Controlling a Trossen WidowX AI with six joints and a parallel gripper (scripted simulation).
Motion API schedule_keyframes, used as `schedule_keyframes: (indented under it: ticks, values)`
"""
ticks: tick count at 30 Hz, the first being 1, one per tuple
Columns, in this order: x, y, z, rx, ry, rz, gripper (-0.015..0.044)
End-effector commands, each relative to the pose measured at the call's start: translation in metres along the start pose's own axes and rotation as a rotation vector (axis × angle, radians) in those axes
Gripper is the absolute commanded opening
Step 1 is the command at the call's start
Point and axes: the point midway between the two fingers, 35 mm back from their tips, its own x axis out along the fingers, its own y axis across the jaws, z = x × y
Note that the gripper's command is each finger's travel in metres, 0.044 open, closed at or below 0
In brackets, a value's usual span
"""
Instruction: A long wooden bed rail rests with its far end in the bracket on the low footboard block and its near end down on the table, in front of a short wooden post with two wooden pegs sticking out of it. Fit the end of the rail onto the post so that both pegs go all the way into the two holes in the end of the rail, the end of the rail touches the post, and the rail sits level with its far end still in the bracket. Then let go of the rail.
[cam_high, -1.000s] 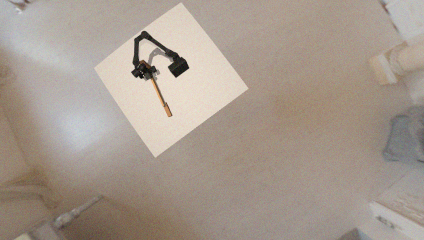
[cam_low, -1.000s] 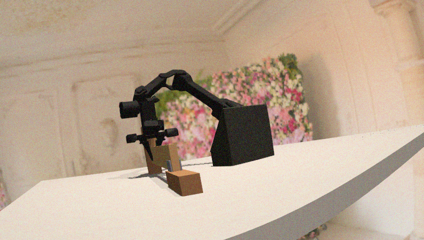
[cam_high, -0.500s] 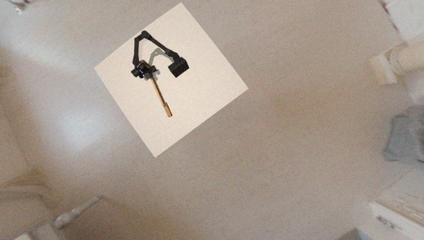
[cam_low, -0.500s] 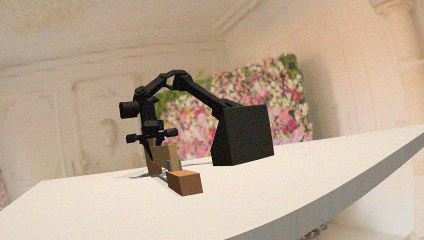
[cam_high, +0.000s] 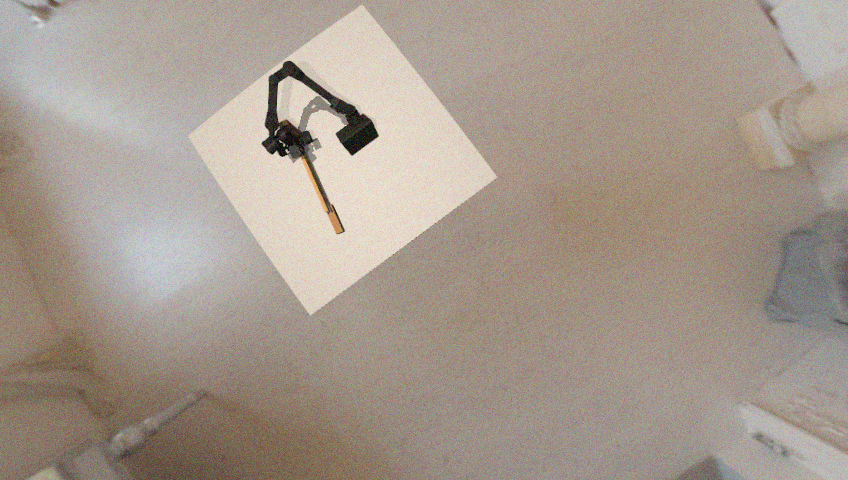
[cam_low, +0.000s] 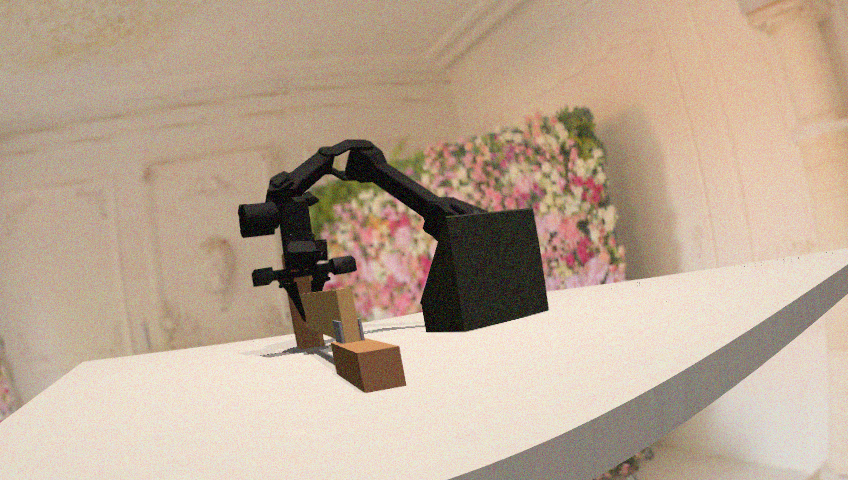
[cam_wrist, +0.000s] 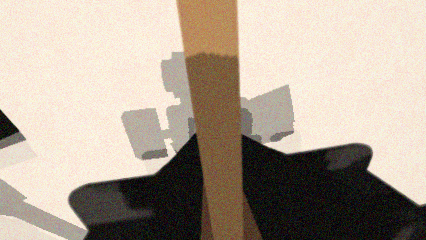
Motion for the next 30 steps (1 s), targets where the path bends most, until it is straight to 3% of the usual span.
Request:
schedule_keyframes:
  ticks: [1, 12, 17, 22, 30]
  values:
    - [0.0, 0.0, 0.0, 0.0, 0.002, -0.001, 0.0157]
    - [0.0, 0.0, 0.0, 0.0, 0.002, -0.001, 0.044]
    - [-0.002, 0.0, 0.002, 0.0, 0.001, -0.001, 0.044]
    - [-0.03, 0.0, 0.031, -0.002, 0.006, -0.001, 0.044]
    - [-0.03, 0.0, 0.031, -0.002, 0.006, -0.001, 0.044]
